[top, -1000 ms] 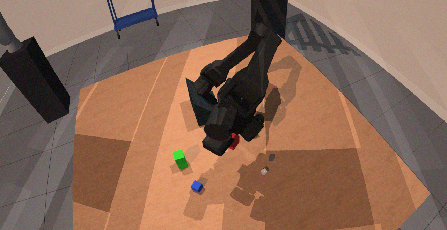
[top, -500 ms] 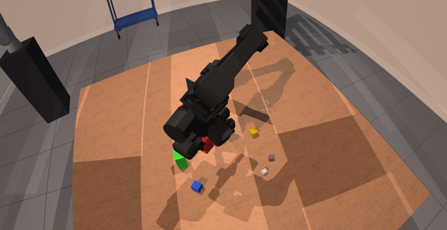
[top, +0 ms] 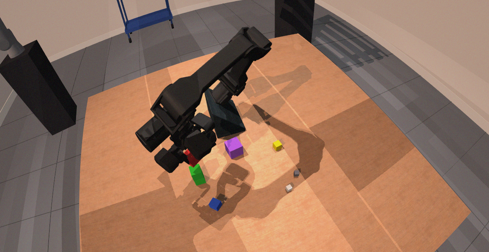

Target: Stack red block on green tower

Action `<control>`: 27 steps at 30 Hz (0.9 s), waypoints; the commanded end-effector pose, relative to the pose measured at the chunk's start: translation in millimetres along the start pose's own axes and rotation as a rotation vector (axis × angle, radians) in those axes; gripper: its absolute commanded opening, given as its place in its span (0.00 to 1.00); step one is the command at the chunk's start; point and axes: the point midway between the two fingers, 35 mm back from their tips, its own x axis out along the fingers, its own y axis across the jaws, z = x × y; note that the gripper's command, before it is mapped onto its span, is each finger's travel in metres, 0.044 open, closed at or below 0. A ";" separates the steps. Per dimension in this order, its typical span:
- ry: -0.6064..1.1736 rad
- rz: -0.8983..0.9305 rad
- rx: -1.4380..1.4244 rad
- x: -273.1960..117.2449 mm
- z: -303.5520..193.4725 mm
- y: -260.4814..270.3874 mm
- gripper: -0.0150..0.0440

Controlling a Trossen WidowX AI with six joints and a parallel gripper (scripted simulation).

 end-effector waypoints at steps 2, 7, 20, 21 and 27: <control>0.004 -0.005 -0.013 0.6 -4.2 -4.3 0.25; 0.003 -0.004 -0.013 17.2 -4.2 -4.5 0.25; 0.002 -0.004 -0.014 48.9 -3.6 -4.3 0.25; 0.002 -0.004 -0.014 48.7 -3.6 -4.3 0.25; 0.002 -0.004 -0.014 48.7 -3.6 -4.3 0.25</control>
